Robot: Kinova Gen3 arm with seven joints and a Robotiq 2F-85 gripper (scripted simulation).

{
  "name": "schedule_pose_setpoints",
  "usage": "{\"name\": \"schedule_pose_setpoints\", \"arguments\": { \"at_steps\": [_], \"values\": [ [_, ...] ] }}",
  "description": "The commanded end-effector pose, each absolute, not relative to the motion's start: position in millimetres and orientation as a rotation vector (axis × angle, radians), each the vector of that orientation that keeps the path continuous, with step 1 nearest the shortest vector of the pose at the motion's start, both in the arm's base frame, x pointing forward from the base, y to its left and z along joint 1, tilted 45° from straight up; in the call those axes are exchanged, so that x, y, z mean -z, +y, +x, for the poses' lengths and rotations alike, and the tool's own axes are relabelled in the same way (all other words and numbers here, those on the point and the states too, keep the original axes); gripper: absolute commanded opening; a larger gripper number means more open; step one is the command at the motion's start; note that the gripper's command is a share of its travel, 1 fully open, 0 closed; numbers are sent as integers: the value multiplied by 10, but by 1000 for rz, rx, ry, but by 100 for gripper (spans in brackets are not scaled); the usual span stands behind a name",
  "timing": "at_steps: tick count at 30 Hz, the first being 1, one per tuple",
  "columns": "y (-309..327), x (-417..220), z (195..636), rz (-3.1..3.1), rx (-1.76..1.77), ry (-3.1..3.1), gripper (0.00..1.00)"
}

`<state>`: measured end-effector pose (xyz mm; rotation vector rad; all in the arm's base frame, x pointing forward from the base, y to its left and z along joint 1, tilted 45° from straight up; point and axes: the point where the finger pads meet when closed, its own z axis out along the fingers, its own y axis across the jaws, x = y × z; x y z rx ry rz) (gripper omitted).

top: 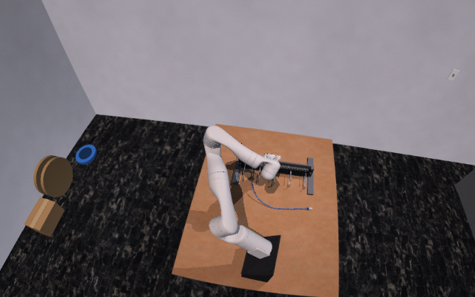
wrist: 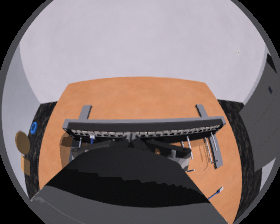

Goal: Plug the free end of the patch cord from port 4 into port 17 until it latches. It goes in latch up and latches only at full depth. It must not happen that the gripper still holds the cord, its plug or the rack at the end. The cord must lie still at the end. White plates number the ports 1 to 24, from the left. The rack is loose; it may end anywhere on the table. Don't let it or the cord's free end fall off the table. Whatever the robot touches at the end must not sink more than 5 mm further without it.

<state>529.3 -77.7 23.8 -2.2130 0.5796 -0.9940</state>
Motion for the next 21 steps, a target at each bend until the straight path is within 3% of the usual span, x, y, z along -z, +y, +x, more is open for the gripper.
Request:
{"name": "schedule_pose_setpoints", "arguments": {
  "at_steps": [1,14,21],
  "values": [
    [-784,-232,5294,-2212,990,595,0],
    [-810,-268,5239,-2212,990,596,0],
    [-891,-415,4980,-2213,976,589,0]
  ]
}}
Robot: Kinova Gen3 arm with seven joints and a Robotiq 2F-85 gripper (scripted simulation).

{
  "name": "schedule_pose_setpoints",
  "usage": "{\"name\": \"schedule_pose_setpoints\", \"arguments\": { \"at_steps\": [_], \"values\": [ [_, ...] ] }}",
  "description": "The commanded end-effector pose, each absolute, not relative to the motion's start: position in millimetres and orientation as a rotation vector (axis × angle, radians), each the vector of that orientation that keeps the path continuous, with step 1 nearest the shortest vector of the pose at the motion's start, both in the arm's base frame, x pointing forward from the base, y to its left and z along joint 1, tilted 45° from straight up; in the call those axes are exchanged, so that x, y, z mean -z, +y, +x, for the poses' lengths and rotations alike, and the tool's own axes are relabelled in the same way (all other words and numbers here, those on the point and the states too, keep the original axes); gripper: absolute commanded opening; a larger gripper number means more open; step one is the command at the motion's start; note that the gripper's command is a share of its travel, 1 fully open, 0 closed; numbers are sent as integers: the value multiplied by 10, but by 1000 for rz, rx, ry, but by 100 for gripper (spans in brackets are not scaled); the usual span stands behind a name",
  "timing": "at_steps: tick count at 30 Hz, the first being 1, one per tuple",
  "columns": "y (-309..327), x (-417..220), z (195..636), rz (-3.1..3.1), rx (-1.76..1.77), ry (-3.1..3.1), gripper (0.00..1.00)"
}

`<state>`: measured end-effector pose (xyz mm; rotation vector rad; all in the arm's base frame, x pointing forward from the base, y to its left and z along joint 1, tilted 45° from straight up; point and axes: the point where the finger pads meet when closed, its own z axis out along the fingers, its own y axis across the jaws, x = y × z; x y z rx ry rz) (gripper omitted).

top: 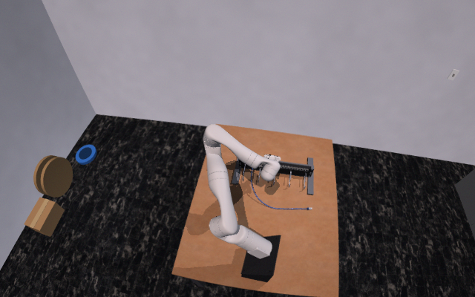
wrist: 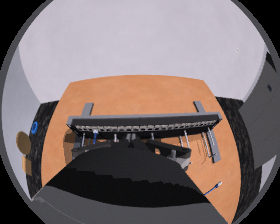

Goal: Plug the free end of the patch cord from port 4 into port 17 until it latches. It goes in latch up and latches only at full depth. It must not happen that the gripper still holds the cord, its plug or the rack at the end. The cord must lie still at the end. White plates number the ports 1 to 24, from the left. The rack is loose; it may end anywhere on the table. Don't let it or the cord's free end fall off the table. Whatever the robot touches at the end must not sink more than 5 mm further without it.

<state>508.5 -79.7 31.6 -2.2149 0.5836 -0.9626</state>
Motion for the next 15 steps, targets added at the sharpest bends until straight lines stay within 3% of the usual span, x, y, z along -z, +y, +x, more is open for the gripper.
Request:
{"name": "schedule_pose_setpoints", "arguments": {
  "at_steps": [1,15],
  "values": [
    [-912,-445,4934,-2212,976,589,0],
    [-1169,-807,4393,-2211,975,590,0]
  ]
}}
